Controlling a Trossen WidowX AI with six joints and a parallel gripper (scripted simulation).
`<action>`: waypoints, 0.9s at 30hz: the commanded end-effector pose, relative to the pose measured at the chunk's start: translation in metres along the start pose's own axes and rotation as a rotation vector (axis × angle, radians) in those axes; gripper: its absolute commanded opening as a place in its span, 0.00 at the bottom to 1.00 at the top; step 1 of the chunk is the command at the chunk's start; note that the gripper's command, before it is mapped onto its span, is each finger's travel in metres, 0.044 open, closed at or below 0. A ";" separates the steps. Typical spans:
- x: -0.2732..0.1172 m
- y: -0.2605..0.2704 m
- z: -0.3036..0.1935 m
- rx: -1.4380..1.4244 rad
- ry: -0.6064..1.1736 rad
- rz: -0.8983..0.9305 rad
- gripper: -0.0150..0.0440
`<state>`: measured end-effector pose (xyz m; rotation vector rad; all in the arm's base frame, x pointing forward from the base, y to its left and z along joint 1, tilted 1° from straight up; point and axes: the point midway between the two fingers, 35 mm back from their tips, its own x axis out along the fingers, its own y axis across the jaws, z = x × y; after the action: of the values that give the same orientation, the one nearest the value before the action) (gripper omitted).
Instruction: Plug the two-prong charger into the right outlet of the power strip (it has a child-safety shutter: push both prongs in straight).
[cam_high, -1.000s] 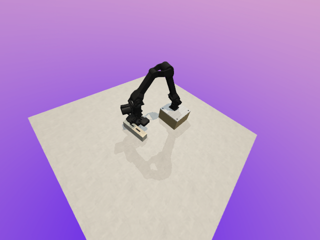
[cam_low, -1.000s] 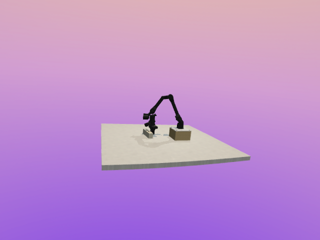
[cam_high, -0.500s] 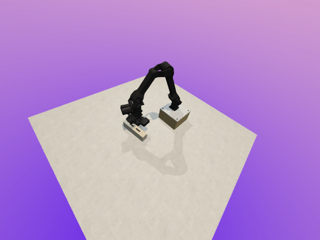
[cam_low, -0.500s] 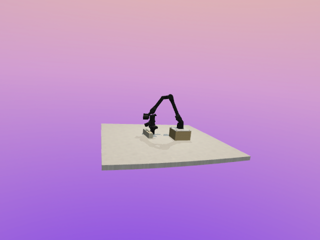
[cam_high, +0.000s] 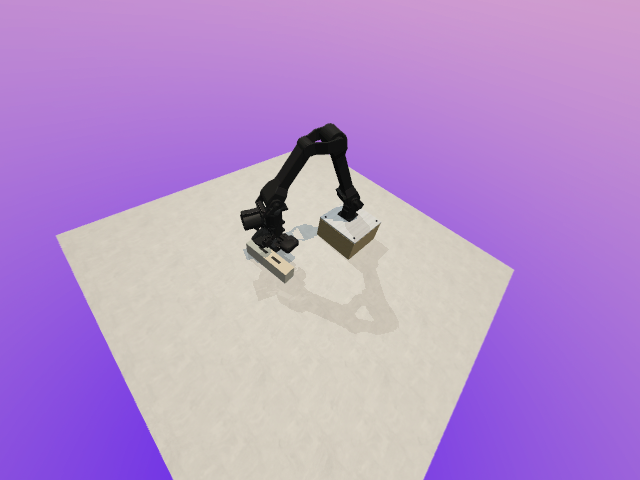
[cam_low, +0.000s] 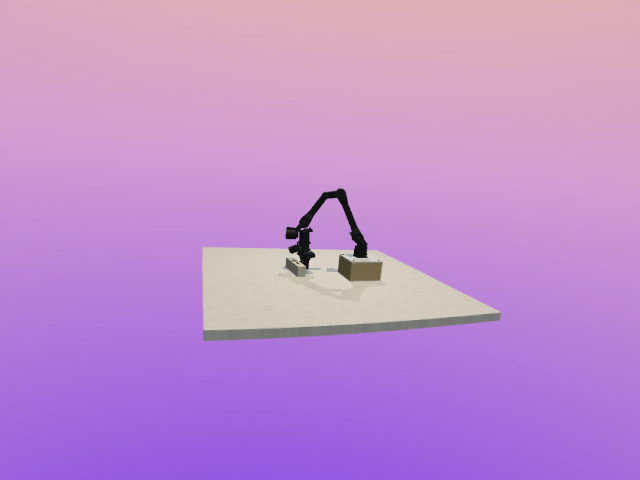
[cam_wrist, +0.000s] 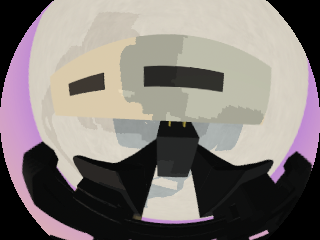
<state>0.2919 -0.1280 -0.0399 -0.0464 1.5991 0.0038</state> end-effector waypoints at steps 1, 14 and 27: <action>0.000 -0.001 0.001 0.004 0.003 -0.003 0.25; -0.001 -0.001 0.006 0.004 0.003 -0.003 0.25; -0.001 -0.001 0.010 0.004 0.002 -0.003 0.25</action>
<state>0.2995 -0.1275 -0.0396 -0.0454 1.6030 0.0047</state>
